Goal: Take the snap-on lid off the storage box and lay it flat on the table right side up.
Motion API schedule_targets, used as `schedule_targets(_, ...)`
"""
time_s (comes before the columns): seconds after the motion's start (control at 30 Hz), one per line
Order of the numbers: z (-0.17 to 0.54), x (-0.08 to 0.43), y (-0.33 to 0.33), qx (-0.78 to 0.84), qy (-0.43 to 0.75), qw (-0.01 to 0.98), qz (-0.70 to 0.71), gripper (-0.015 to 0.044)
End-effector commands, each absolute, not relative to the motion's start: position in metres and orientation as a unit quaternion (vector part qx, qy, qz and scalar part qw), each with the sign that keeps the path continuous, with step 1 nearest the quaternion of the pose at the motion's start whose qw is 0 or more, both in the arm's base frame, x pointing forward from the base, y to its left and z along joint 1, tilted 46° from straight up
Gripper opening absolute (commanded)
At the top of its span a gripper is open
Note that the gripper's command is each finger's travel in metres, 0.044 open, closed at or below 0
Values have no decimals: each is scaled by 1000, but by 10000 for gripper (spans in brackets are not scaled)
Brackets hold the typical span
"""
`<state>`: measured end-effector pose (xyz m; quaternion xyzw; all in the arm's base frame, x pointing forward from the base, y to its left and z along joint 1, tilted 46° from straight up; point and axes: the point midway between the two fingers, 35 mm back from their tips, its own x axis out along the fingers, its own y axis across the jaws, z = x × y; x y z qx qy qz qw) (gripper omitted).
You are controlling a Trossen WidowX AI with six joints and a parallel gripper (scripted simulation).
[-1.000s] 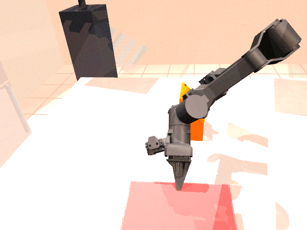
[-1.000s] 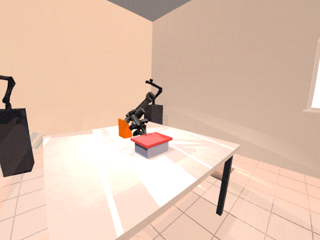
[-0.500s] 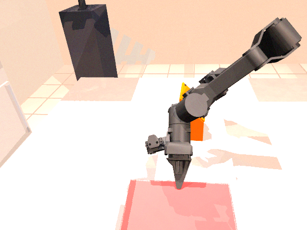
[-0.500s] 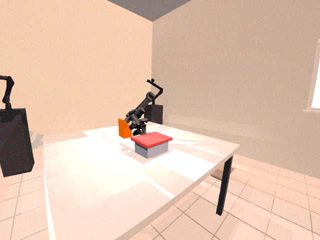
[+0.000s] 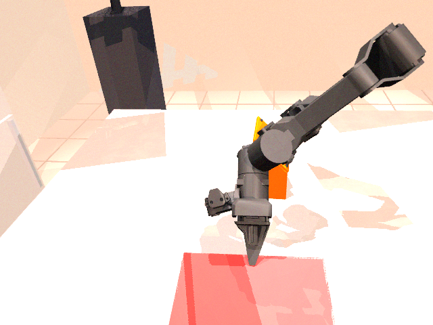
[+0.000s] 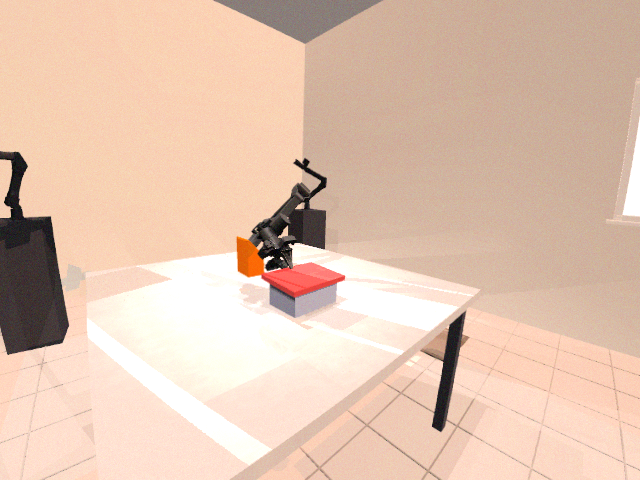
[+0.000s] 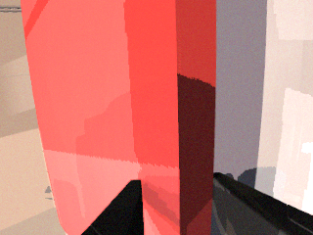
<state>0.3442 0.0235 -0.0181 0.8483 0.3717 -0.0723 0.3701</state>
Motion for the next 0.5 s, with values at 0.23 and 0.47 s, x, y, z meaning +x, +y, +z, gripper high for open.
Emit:
schedule_targets(0.23, -16, 344, 22, 848, 372, 372, -71, 0)
schedule_targets(0.47, -15, 345, 20, 848, 372, 372, -71, 0)
